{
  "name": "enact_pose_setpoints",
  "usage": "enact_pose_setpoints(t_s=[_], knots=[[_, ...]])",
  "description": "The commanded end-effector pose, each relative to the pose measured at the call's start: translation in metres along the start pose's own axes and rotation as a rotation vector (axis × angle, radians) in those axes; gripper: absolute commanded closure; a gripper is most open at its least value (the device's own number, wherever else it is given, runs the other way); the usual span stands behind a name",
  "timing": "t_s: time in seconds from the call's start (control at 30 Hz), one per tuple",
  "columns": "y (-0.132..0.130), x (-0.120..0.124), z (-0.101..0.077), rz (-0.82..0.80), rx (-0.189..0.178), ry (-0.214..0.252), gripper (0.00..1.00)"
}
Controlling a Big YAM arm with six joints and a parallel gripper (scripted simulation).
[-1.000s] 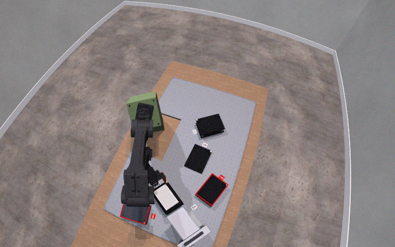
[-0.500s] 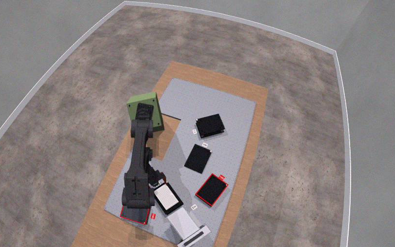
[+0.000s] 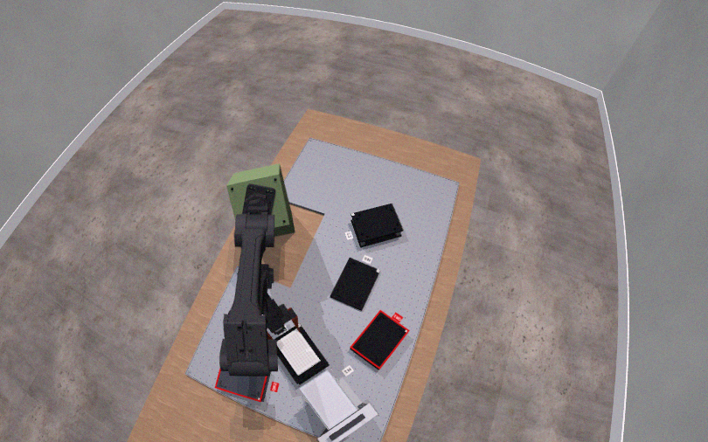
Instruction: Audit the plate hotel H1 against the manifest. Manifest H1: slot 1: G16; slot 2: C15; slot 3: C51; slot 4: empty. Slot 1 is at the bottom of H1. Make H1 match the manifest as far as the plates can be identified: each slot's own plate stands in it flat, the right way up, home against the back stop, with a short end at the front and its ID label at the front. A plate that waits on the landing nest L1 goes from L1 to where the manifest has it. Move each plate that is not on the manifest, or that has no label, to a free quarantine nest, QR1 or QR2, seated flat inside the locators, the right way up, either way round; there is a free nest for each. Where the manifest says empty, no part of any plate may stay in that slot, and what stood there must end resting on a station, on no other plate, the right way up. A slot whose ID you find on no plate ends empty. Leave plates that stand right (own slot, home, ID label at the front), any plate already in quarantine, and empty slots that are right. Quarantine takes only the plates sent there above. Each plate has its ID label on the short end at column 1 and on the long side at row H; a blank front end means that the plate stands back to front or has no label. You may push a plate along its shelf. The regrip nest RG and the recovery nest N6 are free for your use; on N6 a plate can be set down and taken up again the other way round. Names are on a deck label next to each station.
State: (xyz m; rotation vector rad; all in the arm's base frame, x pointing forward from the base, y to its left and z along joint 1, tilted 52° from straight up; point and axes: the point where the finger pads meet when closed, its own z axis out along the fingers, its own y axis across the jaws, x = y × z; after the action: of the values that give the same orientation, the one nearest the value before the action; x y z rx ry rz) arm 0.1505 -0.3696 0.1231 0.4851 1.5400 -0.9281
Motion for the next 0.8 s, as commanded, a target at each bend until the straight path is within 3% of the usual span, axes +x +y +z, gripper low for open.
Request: enact_pose_setpoints(t_s=[0.0,0.77], knots=[[0.005,-0.003,0.003,-0.012,-0.012,-0.019,0.14],[0.007,0.008,0.01,-0.005,-0.017,-0.001,0.14]])
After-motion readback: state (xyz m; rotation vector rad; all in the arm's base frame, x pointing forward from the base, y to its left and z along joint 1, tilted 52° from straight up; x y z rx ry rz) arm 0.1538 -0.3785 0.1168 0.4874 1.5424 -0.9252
